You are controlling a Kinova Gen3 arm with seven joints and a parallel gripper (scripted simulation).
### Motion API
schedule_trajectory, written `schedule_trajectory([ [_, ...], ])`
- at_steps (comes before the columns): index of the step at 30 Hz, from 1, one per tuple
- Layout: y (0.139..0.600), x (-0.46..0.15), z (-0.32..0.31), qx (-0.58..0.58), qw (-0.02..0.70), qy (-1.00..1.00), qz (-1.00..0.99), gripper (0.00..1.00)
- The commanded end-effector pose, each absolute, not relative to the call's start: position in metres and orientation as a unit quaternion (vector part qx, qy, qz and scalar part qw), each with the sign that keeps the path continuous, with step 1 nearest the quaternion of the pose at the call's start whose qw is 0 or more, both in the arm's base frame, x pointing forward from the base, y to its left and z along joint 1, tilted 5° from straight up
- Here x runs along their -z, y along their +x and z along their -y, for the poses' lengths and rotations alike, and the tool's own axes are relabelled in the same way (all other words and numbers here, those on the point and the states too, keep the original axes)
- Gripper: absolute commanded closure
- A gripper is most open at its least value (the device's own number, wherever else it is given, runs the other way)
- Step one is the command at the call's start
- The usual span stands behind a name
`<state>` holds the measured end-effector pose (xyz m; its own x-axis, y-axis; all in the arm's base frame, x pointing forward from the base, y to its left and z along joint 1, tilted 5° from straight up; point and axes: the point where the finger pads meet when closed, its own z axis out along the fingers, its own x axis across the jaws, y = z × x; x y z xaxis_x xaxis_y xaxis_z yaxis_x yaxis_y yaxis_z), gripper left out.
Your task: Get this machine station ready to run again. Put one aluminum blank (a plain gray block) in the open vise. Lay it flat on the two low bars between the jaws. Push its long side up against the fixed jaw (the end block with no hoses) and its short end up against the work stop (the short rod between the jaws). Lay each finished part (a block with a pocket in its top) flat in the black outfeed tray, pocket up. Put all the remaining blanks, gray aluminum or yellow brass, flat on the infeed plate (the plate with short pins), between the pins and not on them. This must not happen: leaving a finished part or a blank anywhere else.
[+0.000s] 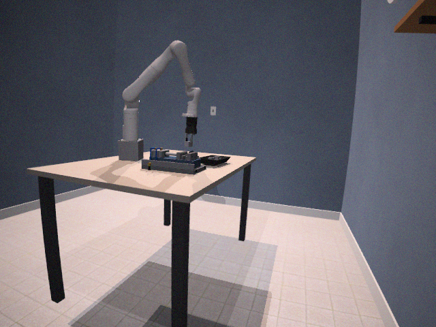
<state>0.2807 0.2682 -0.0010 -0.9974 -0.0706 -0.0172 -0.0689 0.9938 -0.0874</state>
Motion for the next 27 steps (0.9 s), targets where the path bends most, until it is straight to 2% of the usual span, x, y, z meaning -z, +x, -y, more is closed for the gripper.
schedule_trajectory([
  [1, 0.287, -0.015, -0.272, 0.037, 0.019, -0.031, -0.999, 1.00],
  [19, 0.287, -0.032, -0.273, 0.037, 0.019, -0.031, -0.999, 1.00],
  [27, 0.301, -0.033, -0.264, 0.037, 0.018, -0.034, -0.999, 1.00],
])
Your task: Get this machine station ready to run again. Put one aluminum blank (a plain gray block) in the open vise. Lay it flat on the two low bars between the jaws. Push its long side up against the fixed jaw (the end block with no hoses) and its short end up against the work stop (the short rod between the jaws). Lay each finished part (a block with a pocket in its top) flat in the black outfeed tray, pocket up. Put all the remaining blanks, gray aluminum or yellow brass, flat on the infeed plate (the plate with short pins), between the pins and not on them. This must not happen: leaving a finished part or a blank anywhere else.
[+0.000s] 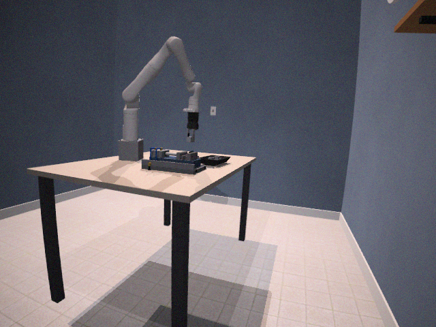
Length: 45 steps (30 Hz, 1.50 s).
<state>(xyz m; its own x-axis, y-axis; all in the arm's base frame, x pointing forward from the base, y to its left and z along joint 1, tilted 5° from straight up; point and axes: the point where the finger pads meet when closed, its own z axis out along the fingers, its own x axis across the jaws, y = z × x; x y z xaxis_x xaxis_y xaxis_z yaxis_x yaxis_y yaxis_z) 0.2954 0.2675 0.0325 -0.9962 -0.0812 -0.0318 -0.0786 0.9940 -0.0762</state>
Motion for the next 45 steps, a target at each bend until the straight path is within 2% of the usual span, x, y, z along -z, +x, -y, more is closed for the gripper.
schedule_trajectory([
  [1, 0.301, -0.033, -0.264, 0.037, 0.018, -0.034, -0.999, 1.00],
  [16, 0.398, -0.043, -0.176, 0.034, 0.016, -0.052, -0.998, 1.00],
  [18, 0.398, -0.043, -0.176, 0.034, 0.016, -0.052, -0.998, 1.00],
  [27, 0.451, -0.051, -0.095, 0.034, 0.016, -0.064, -0.997, 1.00],
  [45, 0.494, -0.064, 0.054, 0.037, 0.017, -0.081, -0.996, 1.00],
])
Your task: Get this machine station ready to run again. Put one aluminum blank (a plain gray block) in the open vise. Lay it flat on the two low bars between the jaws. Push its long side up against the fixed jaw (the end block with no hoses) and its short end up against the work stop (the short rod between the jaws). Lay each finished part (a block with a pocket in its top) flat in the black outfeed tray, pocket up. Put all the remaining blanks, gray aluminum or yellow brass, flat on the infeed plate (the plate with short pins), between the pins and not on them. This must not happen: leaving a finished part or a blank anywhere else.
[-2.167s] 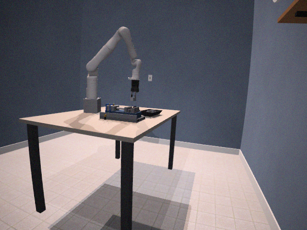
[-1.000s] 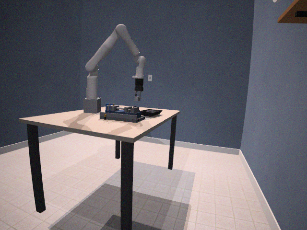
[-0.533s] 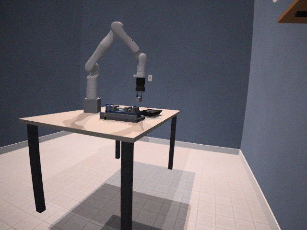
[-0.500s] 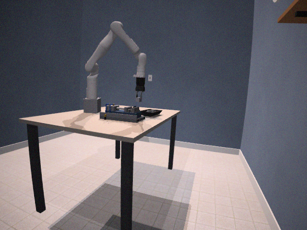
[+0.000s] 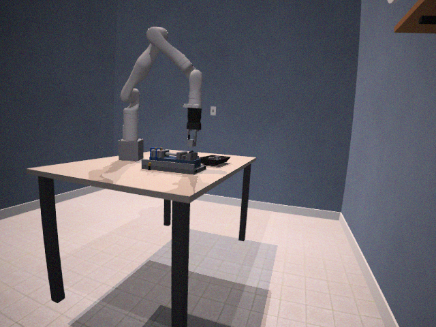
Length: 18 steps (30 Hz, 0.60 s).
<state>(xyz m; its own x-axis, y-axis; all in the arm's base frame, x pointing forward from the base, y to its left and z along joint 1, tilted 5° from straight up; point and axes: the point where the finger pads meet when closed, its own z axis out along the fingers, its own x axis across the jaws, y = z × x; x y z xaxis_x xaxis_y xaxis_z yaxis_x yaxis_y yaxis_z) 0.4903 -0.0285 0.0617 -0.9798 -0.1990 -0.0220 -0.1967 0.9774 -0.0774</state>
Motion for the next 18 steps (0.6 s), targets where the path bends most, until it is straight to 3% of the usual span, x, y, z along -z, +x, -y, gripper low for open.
schedule_trajectory([
  [1, 0.495, -0.065, 0.060, 0.037, 0.017, -0.082, -0.996, 1.00],
  [18, 0.496, -0.066, 0.079, 0.038, 0.017, -0.084, -0.996, 1.00],
])
